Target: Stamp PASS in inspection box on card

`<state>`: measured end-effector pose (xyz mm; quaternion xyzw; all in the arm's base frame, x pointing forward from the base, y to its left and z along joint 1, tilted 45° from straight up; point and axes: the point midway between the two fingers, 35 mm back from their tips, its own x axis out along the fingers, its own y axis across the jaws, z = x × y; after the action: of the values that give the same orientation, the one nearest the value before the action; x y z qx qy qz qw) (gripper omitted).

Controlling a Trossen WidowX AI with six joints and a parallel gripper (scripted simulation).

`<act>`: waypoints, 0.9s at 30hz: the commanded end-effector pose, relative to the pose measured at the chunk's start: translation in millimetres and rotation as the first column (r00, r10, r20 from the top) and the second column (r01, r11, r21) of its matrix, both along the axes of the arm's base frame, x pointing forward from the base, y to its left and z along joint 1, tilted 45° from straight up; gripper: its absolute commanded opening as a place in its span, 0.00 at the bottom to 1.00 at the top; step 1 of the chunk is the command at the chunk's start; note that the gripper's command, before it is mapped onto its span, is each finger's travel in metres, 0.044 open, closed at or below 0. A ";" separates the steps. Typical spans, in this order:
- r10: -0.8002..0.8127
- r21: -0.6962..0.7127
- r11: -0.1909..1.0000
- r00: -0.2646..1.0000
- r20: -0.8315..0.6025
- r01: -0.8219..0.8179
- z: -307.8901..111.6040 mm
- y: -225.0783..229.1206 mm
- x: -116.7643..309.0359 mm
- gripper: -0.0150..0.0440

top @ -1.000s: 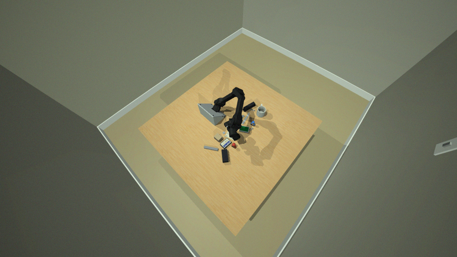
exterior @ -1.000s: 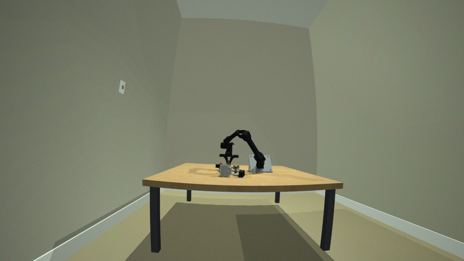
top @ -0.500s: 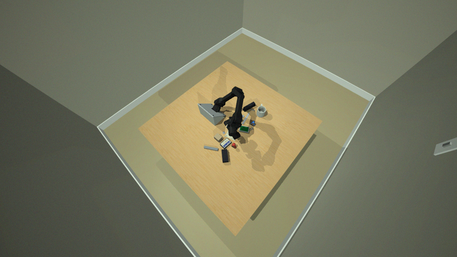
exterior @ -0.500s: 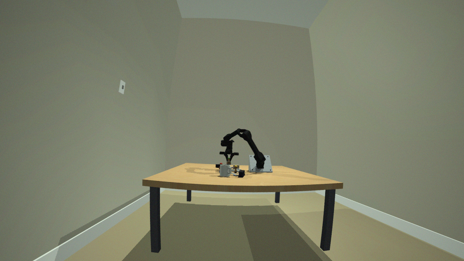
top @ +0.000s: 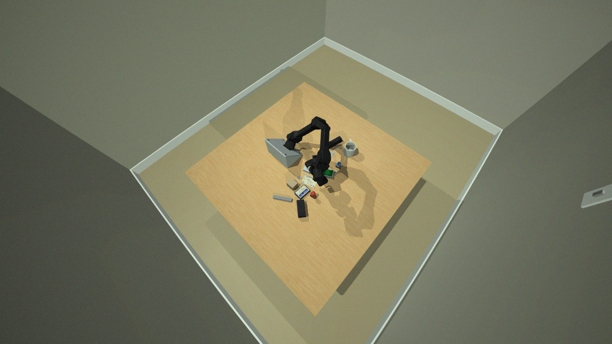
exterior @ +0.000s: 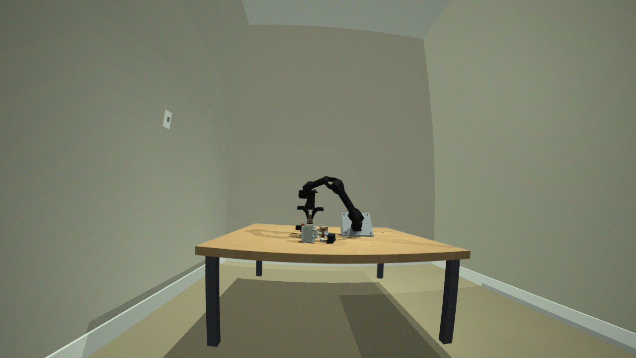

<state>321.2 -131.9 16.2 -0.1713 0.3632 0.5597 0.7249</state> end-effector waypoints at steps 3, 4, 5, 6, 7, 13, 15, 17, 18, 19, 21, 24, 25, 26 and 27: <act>0.001 0.004 1.000 1.000 0.007 -0.001 21.8 18.0 33.2 0.25; 0.001 0.005 1.000 1.000 0.008 -0.001 25.4 21.5 38.1 0.25; 0.002 0.006 1.000 1.000 0.009 -0.002 29.1 25.2 42.9 0.25; 0.003 0.007 1.000 1.000 0.009 -0.003 32.1 28.2 46.8 0.25; 0.003 0.008 1.000 1.000 0.010 -0.003 34.0 30.1 49.1 0.25; 0.003 0.008 1.000 1.000 0.010 -0.003 33.8 31.5 50.1 0.25; 0.003 0.008 1.000 1.000 0.010 -0.003 31.5 33.5 50.7 0.25; 0.003 0.007 1.000 1.000 0.010 -0.003 29.1 35.6 51.3 0.25; 0.003 0.007 1.000 1.000 0.010 -0.003 27.9 36.7 51.6 0.25; 0.003 0.007 1.000 1.000 0.010 -0.003 26.7 37.8 51.8 0.25; 0.003 0.007 1.000 1.000 0.010 -0.003 24.3 40.0 52.4 0.25; 0.003 0.007 1.000 1.000 0.010 -0.003 20.7 43.3 53.2 0.25; 0.003 0.007 1.000 1.000 0.010 -0.003 19.5 44.4 53.4 0.25; 0.003 0.007 1.000 1.000 0.010 -0.003 18.3 45.6 53.6 0.25; 0.003 0.007 1.000 1.000 0.010 -0.003 17.1 46.7 53.8 0.25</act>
<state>375.5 -90.2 38.3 -0.1781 0.3563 0.5610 0.7257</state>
